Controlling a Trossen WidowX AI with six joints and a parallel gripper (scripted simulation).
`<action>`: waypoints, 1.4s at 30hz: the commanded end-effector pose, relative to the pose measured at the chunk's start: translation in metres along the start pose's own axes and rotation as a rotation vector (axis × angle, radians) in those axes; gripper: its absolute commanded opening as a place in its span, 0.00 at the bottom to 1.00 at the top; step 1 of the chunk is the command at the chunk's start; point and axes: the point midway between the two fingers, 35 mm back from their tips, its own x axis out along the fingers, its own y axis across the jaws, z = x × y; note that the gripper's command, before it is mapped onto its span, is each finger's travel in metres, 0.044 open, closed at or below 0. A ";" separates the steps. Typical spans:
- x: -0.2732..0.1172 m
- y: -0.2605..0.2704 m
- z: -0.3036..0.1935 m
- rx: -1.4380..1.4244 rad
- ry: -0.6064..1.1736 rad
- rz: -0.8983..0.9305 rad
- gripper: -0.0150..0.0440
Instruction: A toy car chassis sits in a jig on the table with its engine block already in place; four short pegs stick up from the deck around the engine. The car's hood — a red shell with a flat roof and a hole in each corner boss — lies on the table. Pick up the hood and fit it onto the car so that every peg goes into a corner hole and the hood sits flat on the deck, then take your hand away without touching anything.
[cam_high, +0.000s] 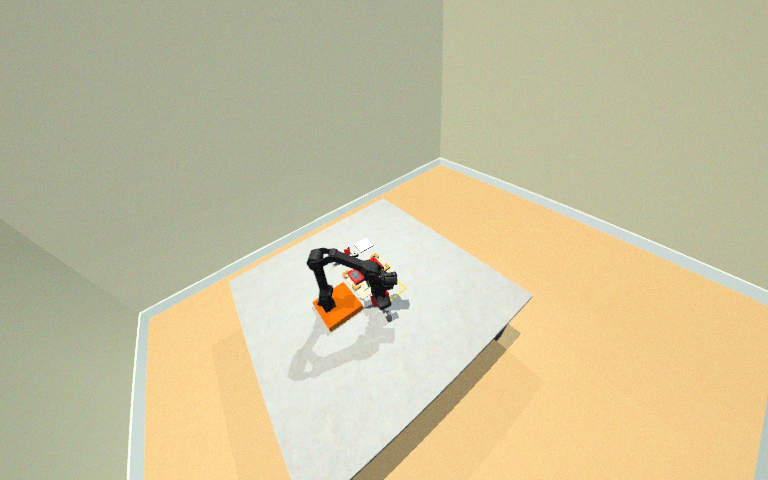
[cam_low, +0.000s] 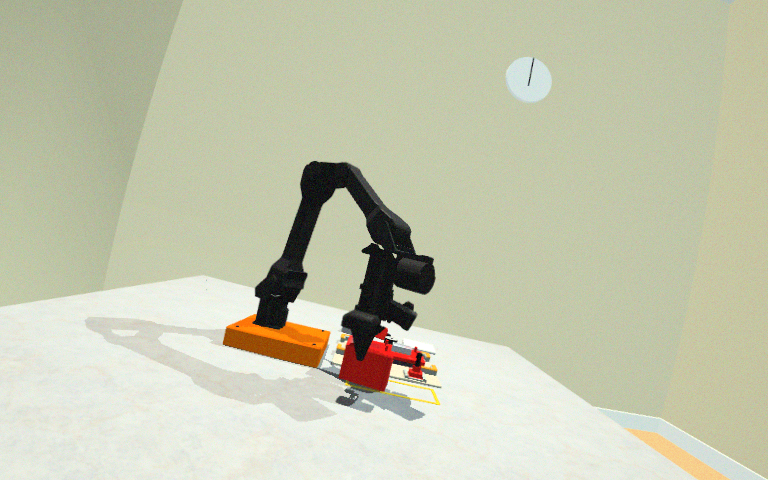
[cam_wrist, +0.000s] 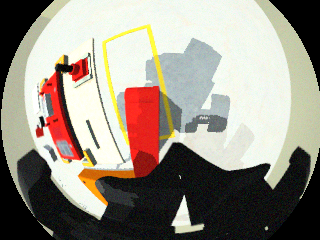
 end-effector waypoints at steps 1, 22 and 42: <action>0.001 0.004 0.000 0.005 0.000 0.005 0.25; 0.001 0.020 0.001 0.005 -0.001 0.006 0.25; 0.001 0.035 0.001 0.005 -0.001 0.008 0.25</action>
